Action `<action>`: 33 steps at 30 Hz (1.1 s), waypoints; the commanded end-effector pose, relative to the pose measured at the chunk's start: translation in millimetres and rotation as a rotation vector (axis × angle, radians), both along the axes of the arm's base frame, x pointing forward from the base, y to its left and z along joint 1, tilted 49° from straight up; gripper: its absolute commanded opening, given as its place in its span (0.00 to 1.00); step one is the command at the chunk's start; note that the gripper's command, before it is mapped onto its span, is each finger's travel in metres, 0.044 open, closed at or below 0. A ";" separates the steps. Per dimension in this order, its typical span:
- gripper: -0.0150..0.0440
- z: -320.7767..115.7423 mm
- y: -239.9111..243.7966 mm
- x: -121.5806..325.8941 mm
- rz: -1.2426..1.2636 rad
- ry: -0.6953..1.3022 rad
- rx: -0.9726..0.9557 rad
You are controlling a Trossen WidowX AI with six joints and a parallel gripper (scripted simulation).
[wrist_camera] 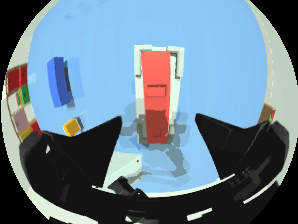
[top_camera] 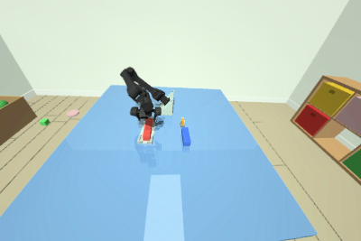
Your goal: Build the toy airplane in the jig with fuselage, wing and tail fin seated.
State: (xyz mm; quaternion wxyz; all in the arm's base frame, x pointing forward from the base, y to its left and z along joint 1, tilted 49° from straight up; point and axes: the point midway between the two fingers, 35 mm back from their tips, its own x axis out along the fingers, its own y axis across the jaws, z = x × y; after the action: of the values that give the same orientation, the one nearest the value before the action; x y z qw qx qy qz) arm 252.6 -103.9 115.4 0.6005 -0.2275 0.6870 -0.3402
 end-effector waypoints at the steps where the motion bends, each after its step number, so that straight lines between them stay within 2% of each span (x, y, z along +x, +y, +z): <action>1: 1.00 24.6 27.6 2.5 -0.002 0.005 -0.006; 10: 1.00 20.8 29.8 14.0 0.009 0.015 -0.002; 19: 1.00 -65.6 101.0 82.3 0.012 0.008 0.014; 27: 1.00 -168.3 169.2 101.7 0.008 0.006 0.007; 33: 1.00 -177.7 174.5 101.3 0.008 0.006 0.006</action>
State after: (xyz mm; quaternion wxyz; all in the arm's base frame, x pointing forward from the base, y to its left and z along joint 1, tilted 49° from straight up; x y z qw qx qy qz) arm 348.8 69.8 -61.7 0.5936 -0.2420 0.6931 -0.3296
